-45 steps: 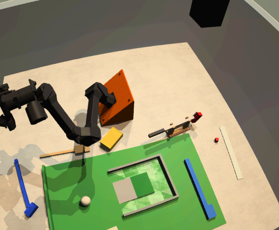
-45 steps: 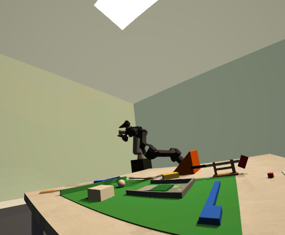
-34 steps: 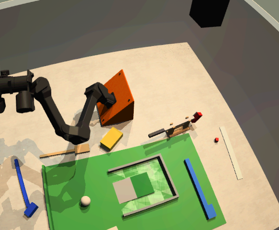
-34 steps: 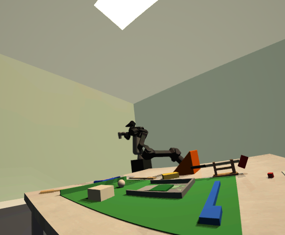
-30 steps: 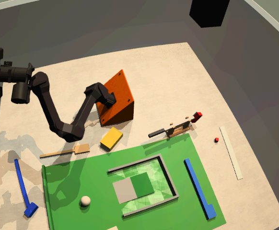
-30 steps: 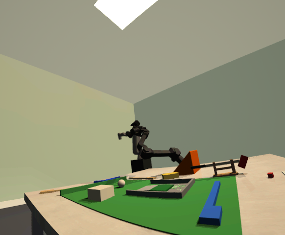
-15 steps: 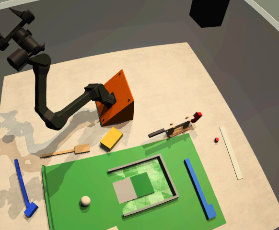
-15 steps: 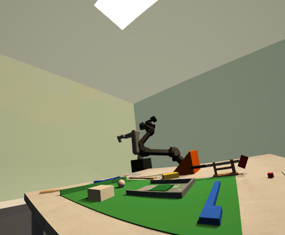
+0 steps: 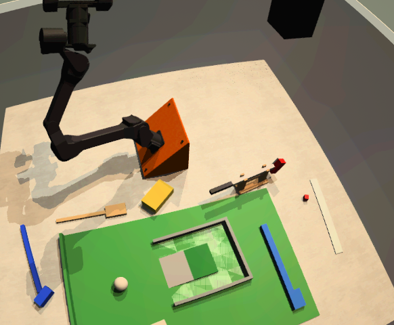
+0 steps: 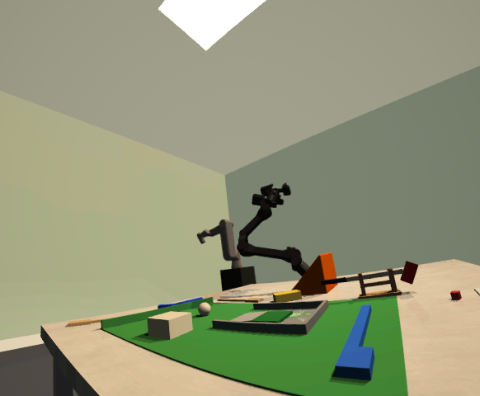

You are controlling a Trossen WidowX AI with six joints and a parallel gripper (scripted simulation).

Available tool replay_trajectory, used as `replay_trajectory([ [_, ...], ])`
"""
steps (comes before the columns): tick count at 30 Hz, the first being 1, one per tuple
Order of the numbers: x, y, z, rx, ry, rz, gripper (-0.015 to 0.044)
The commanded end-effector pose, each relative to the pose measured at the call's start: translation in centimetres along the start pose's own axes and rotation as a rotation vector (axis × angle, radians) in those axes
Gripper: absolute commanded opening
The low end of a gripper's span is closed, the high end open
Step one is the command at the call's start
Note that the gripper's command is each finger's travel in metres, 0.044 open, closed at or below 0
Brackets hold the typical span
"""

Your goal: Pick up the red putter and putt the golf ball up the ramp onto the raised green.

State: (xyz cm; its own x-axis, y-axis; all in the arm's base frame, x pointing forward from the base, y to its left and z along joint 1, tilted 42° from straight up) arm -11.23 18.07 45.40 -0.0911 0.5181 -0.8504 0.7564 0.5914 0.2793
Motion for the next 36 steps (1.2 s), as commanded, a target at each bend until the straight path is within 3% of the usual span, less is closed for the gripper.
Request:
replay_trajectory([
  [1, 4.1, 2.4, -0.7, 0.121, -0.198, -0.059, 0.044],
  [8, 11.1, 6.9, -0.3, 0.34, -0.495, -0.199, 0.044],
  [15, 17.7, 11.6, 2.7, 0.611, -0.767, -0.356, 0.044],
  [26, 24.5, 17.3, 10.7, 1.034, -1.039, -0.612, 0.044],
  [36, 30.0, 20.3, 21.9, 1.547, -1.328, -0.873, 0.044],
])
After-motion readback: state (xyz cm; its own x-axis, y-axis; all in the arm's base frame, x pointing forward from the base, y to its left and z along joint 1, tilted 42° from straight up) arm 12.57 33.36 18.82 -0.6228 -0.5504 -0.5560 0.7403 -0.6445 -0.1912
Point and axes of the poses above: the point midway between the two fingers, 35 mm back from their tips, its own z axis back along the fingers, its own x axis across the jaws, y = z × x, the point moved 10 cm from there along z, back along the fingers, and after that the axes turned 5 degrees about -z, right-handed, at the moved point
